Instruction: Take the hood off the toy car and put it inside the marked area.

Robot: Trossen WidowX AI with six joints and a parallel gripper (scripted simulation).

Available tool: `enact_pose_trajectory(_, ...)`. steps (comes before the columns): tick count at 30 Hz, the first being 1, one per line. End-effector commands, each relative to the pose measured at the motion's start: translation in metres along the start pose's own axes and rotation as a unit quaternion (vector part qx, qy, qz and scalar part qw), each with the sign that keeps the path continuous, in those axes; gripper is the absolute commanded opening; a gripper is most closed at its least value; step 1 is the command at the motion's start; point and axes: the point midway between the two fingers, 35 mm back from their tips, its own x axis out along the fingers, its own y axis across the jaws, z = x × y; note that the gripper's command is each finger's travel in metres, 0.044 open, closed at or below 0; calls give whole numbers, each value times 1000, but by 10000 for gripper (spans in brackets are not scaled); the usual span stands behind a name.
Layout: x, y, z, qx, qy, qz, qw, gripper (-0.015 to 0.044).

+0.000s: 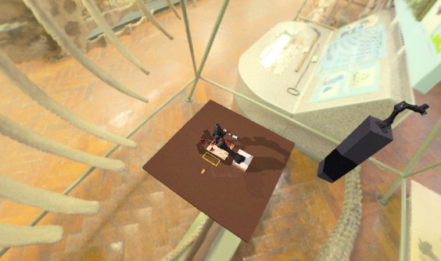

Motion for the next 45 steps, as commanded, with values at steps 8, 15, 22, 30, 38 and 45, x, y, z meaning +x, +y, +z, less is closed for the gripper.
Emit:
enact_pose_trajectory(8,-9,-1,1,-1,0,-2,1000,0)
enact_pose_trajectory(15,-13,-1,1,-1,0,-2,1000,0)
enact_pose_trajectory(22,-18,-1,1,-1,0,-2,1000,0)
enact_pose_trajectory(30,-23,-1,1,-1,0,-2,1000,0)
enact_pose_trajectory(38,-41,-1,1,-1,0,-3,1000,0)
enact_pose_trajectory(45,-70,-1,1,-1,0,-3,1000,0)
